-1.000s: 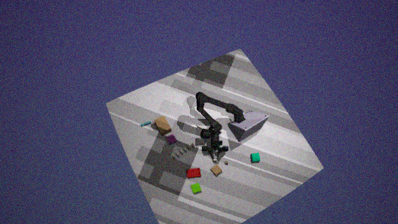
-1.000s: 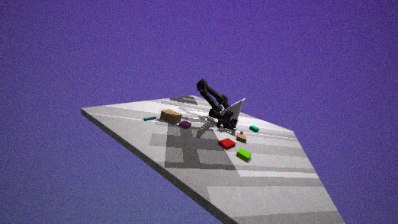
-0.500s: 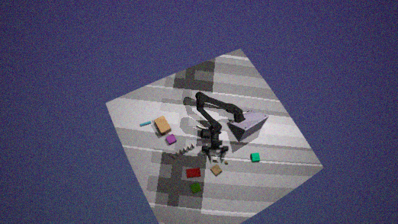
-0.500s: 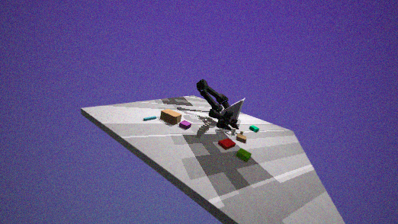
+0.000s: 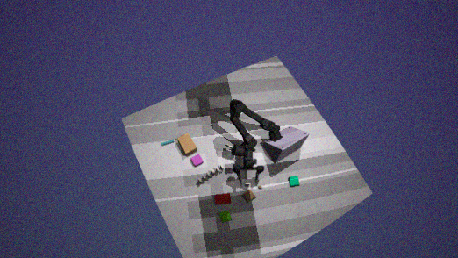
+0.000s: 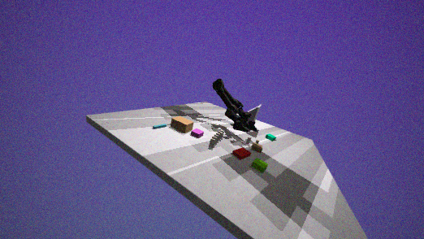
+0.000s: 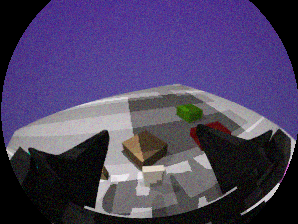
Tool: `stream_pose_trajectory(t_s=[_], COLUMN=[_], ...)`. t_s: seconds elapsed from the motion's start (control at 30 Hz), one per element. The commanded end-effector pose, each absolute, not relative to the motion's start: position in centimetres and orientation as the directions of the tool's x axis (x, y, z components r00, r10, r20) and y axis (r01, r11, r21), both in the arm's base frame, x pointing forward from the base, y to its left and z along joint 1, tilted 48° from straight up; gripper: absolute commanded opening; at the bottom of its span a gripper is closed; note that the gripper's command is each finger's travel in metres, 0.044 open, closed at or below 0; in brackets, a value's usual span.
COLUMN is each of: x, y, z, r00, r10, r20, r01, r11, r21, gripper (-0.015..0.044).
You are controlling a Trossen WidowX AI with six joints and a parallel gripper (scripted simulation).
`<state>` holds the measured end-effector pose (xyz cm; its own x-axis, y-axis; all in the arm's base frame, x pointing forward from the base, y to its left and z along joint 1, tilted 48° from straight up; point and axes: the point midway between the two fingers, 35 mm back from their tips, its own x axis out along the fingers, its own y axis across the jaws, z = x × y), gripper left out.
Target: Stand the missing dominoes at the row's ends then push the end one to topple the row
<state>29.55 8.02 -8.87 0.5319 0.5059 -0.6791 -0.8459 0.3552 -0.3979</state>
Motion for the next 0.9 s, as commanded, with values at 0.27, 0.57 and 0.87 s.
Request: stream_pose_trajectory(t_s=[0.27, 0.57, 0.87], x=[30.2, 30.0, 30.9], y=[12.2, 13.0, 12.7], z=[-13.8, -13.8, -7.7], r00=[0.229, -0.004, 0.018], r10=[0.27, -0.244, -0.719], r20=[-0.935, -0.97, -0.695], r01=[-0.891, -0.843, -0.84], r11=[0.444, 0.523, 0.366], r21=[-0.09, -0.128, -0.4], gripper=[0.044, 0.044, 0.044])
